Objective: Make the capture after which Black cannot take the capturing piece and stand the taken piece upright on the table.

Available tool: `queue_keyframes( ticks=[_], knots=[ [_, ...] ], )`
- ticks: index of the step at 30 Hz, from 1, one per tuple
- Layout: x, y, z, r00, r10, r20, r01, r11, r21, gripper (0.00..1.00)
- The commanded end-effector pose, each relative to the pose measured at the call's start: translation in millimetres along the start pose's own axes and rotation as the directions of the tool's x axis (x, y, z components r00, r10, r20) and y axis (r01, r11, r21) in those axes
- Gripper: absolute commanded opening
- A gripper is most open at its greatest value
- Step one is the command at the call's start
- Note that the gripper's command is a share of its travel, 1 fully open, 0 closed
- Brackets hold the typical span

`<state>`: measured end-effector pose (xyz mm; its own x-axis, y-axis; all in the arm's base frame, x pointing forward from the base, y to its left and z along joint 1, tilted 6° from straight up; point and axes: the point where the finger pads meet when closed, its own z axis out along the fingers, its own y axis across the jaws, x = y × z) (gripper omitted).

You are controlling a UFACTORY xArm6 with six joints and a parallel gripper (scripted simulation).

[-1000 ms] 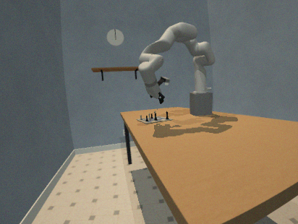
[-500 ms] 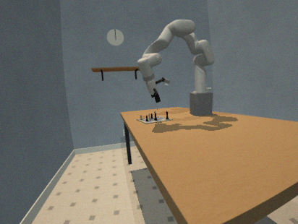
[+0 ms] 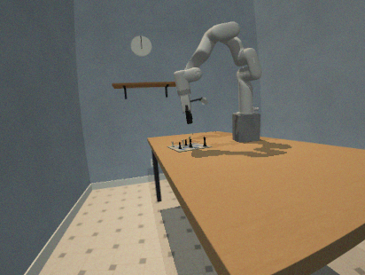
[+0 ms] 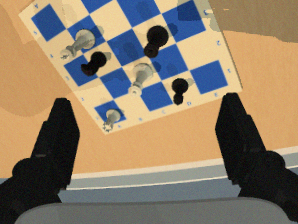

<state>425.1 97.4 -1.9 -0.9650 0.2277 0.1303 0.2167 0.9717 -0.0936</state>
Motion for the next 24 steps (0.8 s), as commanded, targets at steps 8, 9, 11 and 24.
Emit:
queue_keyframes(
  ticks=[8,9,11,24],
  knots=[
    [-5.2,-16.7,1.1,0.977,0.2,0.079,-0.18,0.96,-0.213,1.0],
    [-5.3,-17.4,1.1,0.975,0.206,0.08,-0.184,0.959,-0.217,1.0],
    [-5.5,-17.9,1.1,0.974,0.21,0.081,-0.188,0.957,-0.22,1.0],
    [-5.5,-17.9,1.1,0.974,0.21,0.081,-0.188,0.957,-0.22,1.0]
  ],
)
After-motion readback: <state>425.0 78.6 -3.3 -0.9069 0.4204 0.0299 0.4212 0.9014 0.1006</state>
